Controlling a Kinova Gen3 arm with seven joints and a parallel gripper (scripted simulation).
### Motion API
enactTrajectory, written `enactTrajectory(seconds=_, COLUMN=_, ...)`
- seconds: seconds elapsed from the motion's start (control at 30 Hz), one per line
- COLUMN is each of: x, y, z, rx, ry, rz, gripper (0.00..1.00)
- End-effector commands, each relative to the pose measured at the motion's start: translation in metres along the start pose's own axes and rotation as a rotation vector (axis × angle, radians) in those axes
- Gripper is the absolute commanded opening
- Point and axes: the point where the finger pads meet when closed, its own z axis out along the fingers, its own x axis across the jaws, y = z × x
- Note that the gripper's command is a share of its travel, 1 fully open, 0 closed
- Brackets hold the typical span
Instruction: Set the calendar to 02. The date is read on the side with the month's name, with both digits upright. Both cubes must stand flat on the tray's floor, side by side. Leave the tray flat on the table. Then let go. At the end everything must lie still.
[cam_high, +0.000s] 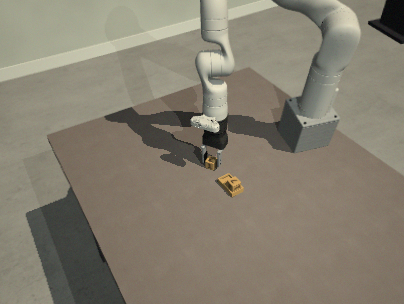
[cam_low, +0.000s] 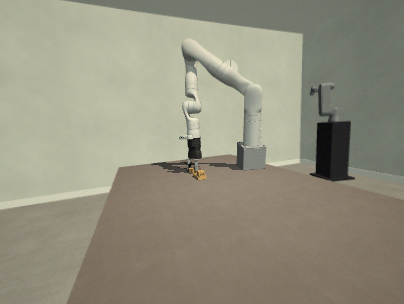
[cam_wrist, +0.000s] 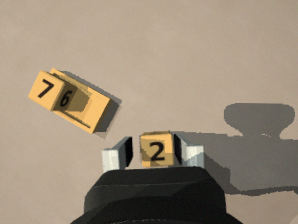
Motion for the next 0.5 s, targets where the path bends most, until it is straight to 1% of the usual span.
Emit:
enactTrajectory(seconds=0.0, x=0.001, y=0.001, z=-0.009, rx=-0.002, ry=0.001, rz=-0.004, gripper=0.9)
enactTrajectory(seconds=0.37, x=0.003, y=0.0, z=-0.041, rx=0.0, ry=0.006, rz=-0.015, gripper=0.9)
enactTrajectory(seconds=0.43, x=0.003, y=0.0, z=-0.041, rx=0.0, ry=0.006, rz=-0.015, gripper=0.9)
enactTrajectory(seconds=0.47, x=0.004, y=0.0, z=-0.044, rx=0.0, ry=0.006, rz=0.001, gripper=0.9)
